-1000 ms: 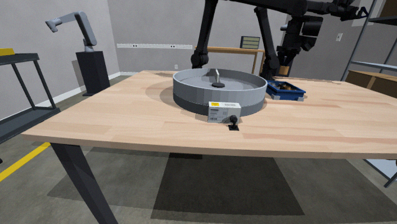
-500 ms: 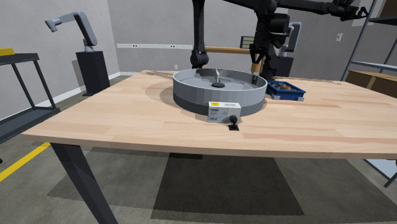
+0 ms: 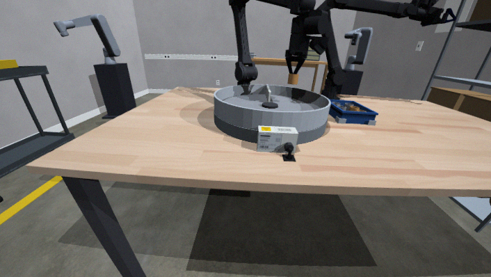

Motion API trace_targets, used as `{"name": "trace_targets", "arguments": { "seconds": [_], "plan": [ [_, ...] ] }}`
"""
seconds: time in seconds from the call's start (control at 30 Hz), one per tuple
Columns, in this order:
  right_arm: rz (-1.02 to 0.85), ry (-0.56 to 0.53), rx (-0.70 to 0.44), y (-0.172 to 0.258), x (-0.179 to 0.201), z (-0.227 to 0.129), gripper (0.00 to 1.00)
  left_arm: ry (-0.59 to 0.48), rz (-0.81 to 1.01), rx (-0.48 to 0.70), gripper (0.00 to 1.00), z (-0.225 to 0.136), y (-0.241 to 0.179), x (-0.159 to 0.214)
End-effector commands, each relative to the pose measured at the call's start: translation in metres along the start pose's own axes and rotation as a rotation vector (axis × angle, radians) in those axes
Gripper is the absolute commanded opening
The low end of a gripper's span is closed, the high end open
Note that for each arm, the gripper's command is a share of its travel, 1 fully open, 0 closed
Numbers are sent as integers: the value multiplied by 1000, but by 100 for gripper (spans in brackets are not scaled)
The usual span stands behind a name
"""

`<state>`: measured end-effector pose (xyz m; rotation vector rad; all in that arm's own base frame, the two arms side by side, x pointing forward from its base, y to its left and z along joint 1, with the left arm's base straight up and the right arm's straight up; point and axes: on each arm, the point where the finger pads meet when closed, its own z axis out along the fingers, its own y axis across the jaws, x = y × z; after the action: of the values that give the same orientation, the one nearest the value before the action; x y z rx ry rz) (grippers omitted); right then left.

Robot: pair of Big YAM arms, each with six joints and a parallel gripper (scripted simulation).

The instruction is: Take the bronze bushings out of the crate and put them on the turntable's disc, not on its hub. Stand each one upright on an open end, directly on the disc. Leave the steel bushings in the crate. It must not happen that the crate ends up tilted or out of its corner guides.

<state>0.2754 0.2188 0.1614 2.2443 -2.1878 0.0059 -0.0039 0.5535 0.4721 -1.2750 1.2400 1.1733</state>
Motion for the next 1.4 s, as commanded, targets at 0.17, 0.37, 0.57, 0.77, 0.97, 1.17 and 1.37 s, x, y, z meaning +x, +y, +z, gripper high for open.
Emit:
{"name": "trace_targets", "arguments": {
  "seconds": [0.17,0.37,0.57,0.77,0.97,1.17,1.37],
  "plan": [
    [-31,-36,39,-12,-9,-18,0,-67,16,-5,100,-11,4,-28],
    [-38,-37,39,-10,-12,-18,0,-67,16,-5,100,-11,4,-28],
    [-31,-21,18,0,3,-8,0,-67,16,-5,100,-11,4,-28],
    [-39,-48,56,-9,-8,-27,0,-67,16,-5,100,-11,4,-28],
    [-38,-48,56,-9,-8,-27,0,-67,16,-5,100,-11,4,-28],
    [-38,-47,54,-8,-8,-25,0,-67,16,-5,100,-11,4,-28],
    [-38,-9,3,1,-2,16,0,-67,16,-5,100,-11,4,-28]
  ]
}}
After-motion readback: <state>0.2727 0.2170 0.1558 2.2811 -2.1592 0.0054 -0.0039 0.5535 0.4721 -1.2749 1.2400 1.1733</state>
